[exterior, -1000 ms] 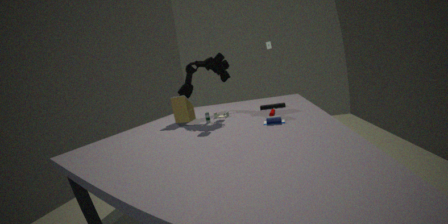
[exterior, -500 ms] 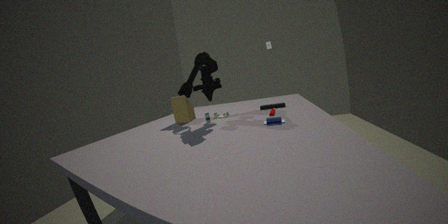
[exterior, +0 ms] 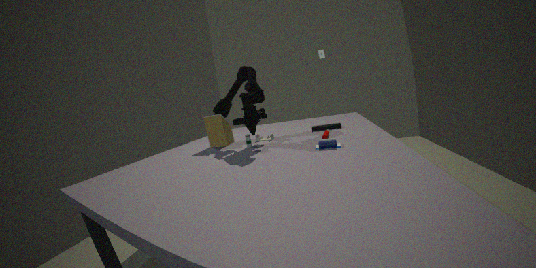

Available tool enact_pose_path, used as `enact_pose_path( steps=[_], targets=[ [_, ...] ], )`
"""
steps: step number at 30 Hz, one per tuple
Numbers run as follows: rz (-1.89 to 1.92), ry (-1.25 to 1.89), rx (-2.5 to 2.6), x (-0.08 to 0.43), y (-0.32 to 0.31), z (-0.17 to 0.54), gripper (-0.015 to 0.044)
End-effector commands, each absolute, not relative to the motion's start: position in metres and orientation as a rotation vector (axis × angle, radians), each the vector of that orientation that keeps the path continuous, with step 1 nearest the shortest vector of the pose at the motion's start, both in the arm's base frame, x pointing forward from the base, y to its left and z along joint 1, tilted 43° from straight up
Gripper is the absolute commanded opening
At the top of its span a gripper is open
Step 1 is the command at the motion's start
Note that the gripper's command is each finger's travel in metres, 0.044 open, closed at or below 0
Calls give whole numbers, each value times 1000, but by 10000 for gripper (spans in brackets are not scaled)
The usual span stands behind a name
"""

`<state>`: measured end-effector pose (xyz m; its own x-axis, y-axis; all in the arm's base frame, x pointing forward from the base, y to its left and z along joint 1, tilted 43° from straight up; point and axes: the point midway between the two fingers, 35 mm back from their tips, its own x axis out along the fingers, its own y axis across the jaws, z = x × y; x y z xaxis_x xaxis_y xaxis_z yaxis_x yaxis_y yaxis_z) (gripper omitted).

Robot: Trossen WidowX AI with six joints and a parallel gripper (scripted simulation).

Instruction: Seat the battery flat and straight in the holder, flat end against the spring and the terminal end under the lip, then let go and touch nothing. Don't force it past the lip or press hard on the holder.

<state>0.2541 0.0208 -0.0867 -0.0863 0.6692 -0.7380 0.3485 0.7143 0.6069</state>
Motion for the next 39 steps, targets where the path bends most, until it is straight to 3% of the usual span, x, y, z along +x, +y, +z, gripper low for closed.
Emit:
enact_pose_path(
  steps=[1, 39],
  targets=[
    [321, 1682, 834, 254, 27, -93, 0],
    [317, 1682, 831, 233, -17, -130, 0]
  ],
)
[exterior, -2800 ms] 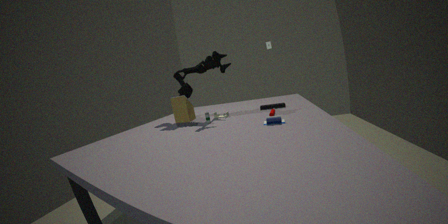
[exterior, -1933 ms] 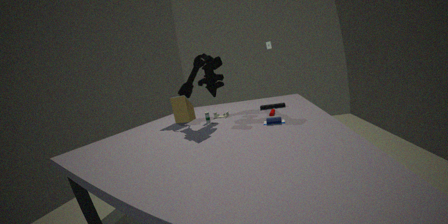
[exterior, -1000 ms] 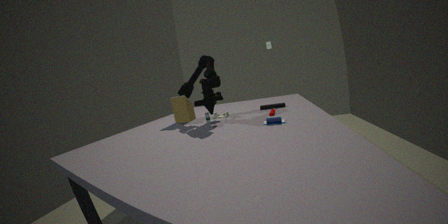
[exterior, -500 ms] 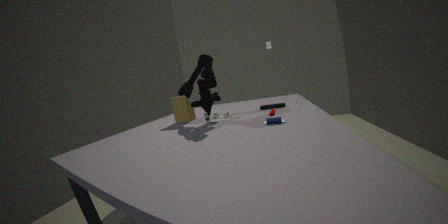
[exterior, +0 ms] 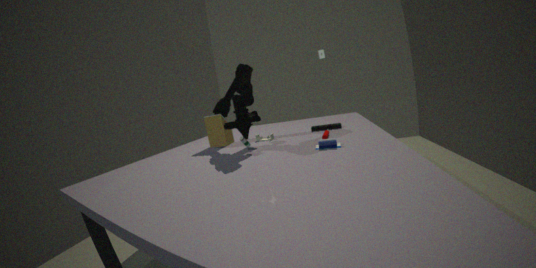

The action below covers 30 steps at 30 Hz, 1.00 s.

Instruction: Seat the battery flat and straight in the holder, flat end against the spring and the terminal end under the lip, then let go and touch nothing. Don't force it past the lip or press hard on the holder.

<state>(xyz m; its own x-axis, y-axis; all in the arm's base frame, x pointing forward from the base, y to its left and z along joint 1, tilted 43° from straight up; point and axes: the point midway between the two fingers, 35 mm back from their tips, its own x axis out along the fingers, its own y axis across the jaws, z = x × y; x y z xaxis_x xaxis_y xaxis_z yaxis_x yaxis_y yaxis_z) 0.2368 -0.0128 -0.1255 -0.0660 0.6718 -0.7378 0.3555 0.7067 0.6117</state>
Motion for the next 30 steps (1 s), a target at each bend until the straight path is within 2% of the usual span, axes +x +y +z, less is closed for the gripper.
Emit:
enact_pose_path(
  steps=[1, 11, 20, 30],
  targets=[
    [317, 1682, 831, 233, -18, -131, 0],
    [316, 1682, 838, 230, -21, -133, 0],
    [315, 1682, 829, 236, -75, -77, 0],
    [312, 1680, 836, 236, -74, -77, 0]
  ],
)
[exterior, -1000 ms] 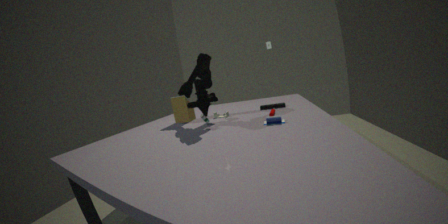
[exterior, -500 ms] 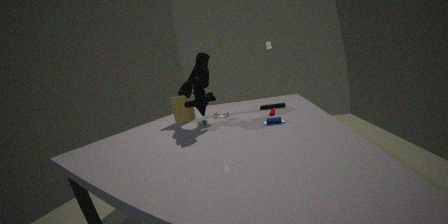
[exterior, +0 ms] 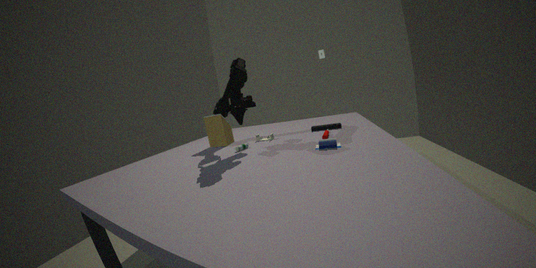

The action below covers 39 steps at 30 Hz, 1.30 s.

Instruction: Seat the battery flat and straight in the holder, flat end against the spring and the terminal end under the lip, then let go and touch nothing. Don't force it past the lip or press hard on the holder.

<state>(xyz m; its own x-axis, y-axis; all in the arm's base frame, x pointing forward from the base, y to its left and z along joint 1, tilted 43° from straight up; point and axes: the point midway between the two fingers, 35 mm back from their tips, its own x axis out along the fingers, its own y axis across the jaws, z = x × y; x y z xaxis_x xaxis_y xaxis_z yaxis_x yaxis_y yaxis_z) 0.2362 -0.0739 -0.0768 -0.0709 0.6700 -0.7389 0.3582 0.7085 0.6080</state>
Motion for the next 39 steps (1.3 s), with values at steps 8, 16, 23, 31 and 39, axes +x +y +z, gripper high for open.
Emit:
enact_pose_path(
  steps=[8, 16, 23, 31, 39],
  targets=[
    [658, 1531, 502, 234, -67, -95, 157],
    [1186, 1139, -108, 228, -53, -125, 239],
    [1374, 926, -370, 224, -46, -137, 239],
    [1374, 926, -370, 224, -46, -137, 239],
    [1374, 927, -370, 224, -45, -139, 239]
  ],
)
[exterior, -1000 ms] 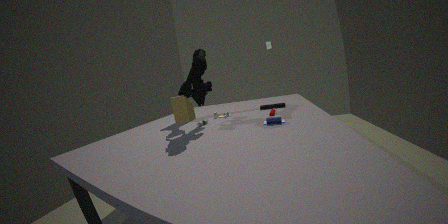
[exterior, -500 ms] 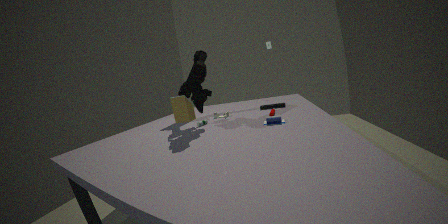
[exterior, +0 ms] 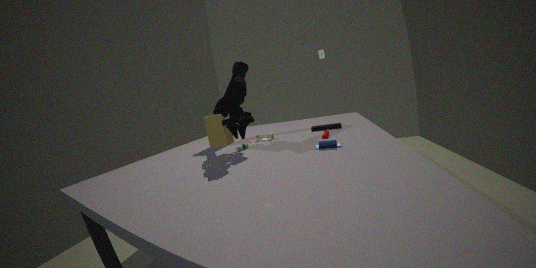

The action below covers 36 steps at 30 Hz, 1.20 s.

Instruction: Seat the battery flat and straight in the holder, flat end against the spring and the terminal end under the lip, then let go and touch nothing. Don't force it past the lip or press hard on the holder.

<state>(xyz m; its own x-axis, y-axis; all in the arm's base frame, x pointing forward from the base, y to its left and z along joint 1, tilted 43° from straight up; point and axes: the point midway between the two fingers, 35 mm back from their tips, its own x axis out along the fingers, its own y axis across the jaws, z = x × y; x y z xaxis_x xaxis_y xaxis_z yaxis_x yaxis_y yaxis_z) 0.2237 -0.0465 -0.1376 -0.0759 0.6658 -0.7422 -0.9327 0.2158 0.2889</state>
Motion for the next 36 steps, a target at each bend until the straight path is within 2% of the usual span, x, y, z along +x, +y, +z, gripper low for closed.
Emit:
enact_pose_path(
  steps=[1, 31, 36],
  targets=[
    [1373, 927, -370, 224, -44, -140, 239],
    [1375, 925, -369, 220, -12, -174, 239],
    [1375, 925, -369, 220, -12, -174, 108]
  ],
)
